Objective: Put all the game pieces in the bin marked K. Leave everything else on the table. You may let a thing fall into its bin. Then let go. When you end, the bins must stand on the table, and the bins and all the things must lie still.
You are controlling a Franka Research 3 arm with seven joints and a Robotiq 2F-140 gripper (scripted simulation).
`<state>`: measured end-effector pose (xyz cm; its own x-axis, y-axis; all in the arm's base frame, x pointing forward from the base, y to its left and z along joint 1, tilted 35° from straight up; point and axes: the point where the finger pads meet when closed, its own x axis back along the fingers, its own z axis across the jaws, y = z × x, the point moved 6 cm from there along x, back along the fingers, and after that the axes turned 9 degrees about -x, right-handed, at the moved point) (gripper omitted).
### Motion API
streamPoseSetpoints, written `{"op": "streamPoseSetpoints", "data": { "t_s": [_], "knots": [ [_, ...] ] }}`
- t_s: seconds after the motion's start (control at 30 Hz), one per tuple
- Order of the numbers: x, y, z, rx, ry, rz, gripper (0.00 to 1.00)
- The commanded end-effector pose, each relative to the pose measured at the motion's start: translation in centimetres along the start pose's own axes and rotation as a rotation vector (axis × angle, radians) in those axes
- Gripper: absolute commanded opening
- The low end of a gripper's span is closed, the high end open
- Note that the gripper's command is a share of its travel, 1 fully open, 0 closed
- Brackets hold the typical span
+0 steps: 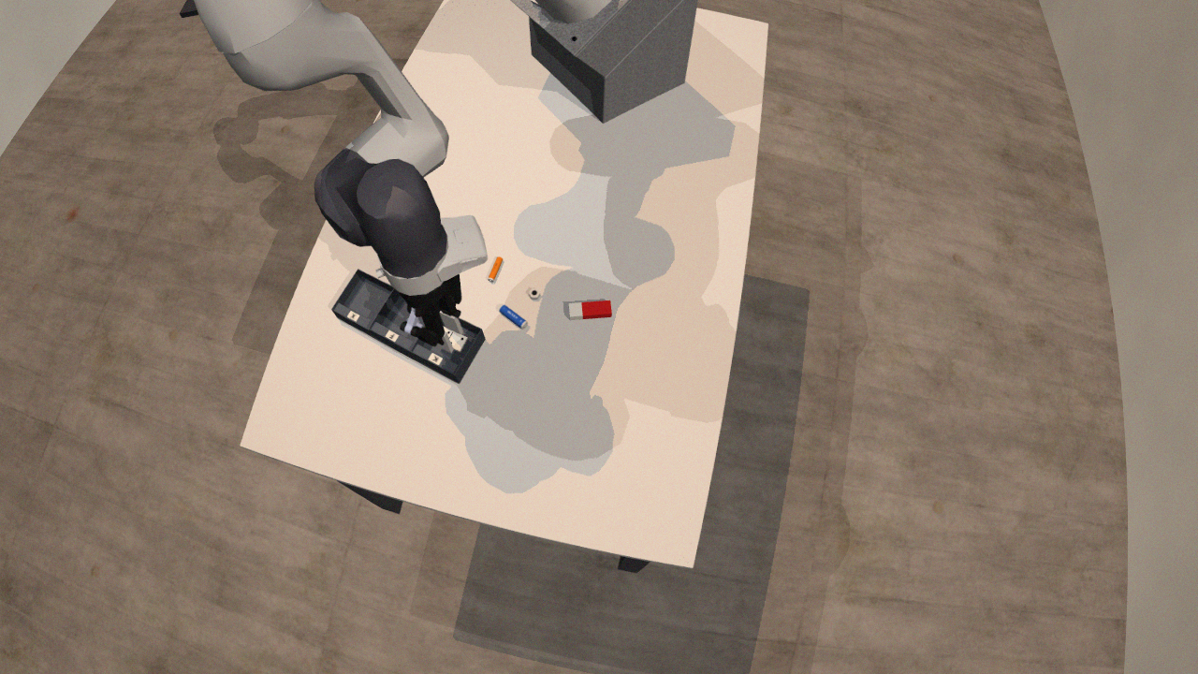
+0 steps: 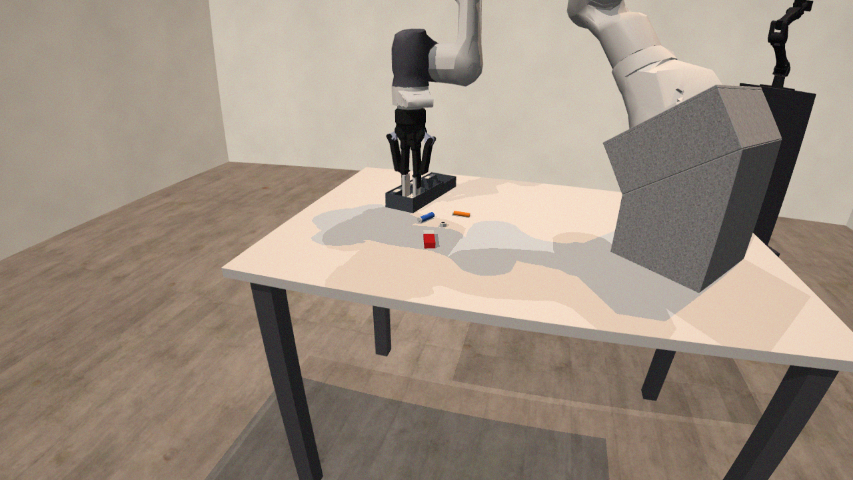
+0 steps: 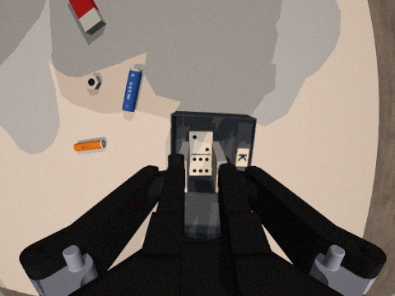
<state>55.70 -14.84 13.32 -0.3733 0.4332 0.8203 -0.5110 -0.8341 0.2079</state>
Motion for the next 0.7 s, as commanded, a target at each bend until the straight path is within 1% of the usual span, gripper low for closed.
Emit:
{"op": "streamPoseSetpoints", "data": {
  "t_s": [0.0,0.37,0.4,0.67],
  "knots": [
    [-0.1,-0.21,0.28,-0.017,0.008,0.01,0.13],
    [-0.1,-0.24,0.37,-0.017,0.008,0.01,0.13],
    [-0.1,-0.24,0.37,-0.017,0.008,0.01,0.19],
    [-0.1,-0.24,0.37,-0.017,0.008,0.01,0.19]
  ]
}}
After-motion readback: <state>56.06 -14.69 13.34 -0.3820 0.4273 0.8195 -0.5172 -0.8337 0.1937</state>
